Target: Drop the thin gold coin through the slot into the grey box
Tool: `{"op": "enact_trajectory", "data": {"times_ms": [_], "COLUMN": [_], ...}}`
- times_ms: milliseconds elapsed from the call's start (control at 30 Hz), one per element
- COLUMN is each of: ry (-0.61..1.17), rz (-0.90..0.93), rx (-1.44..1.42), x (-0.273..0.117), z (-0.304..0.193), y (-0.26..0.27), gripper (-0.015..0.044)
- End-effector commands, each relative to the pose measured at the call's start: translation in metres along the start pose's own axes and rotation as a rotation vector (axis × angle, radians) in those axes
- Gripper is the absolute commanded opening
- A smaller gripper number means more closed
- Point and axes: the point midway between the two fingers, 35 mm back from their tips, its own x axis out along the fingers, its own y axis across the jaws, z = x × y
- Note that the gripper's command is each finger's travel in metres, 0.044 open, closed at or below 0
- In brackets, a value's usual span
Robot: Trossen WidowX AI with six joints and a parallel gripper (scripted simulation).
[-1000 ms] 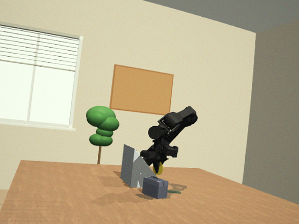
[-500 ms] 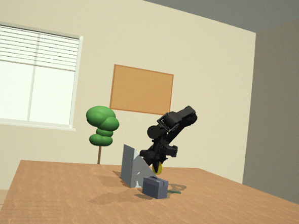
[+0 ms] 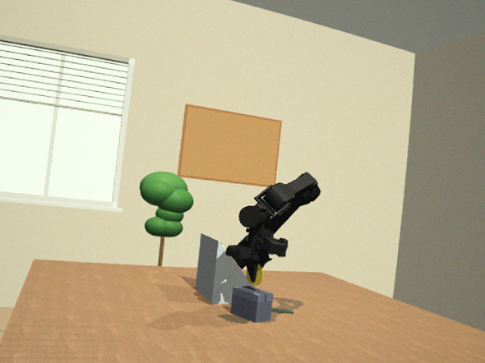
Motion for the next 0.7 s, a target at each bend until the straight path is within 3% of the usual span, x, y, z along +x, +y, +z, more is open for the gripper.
{"op": "enact_trajectory", "data": {"times_ms": [0, 633, 667], "ry": [-0.003, -0.004, -0.001], "rz": [0.001, 0.001, -0.001], "rx": [0.007, 0.005, -0.001], "x": [0.003, 0.013, 0.011], "z": [0.001, 0.0, 0.0], "y": [0.0, 0.0, 0.0], "gripper": [0.0, 0.0, 0.0026]}}
